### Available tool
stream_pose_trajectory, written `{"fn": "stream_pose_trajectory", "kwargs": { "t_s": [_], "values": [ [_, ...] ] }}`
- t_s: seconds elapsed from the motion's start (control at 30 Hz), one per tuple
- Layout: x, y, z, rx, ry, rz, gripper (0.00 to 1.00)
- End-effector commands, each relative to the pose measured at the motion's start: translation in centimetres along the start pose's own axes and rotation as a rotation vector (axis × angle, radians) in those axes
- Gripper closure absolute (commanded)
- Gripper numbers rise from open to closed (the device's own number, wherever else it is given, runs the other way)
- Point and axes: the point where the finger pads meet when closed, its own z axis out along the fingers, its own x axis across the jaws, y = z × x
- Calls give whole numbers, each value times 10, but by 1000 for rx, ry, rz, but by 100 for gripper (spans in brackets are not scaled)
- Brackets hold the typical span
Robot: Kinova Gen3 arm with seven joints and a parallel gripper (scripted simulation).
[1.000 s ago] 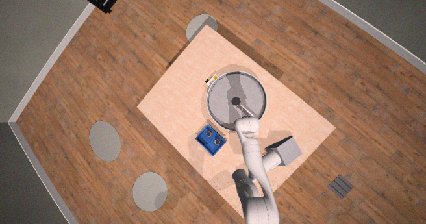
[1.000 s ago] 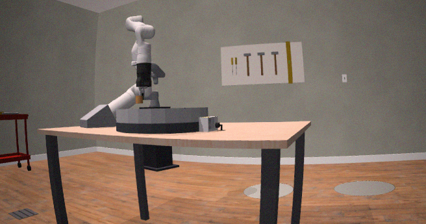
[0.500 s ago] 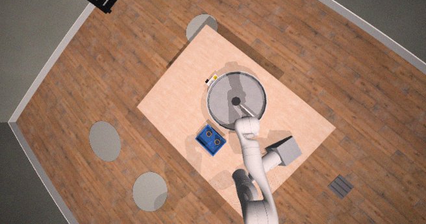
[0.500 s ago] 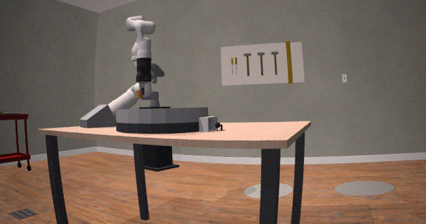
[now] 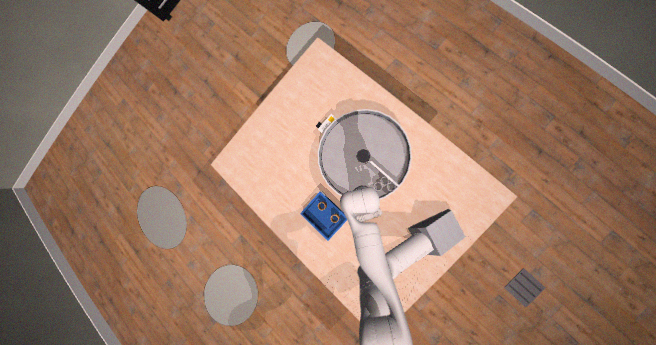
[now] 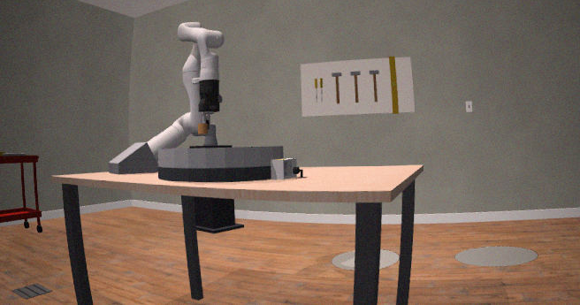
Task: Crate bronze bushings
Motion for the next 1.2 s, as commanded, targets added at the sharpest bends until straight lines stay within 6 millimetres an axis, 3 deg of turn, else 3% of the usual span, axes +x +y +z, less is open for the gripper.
{"fn": "stream_pose_trajectory", "kwargs": {
  "t_s": [0.0, 0.07, 0.23, 0.63, 0.8, 1.17],
  "values": [
    [0, 0, -1, -2, -2, 1, 100],
    [0, 0, -1, -2, -2, 1, 100],
    [59, -6, -1, -2, -1, 0, 100],
    [59, -6, -1, -2, -1, 0, 100],
    [118, -11, 0, -2, -1, 0, 100],
    [118, -11, 0, -2, -1, 0, 100]
  ]
}}
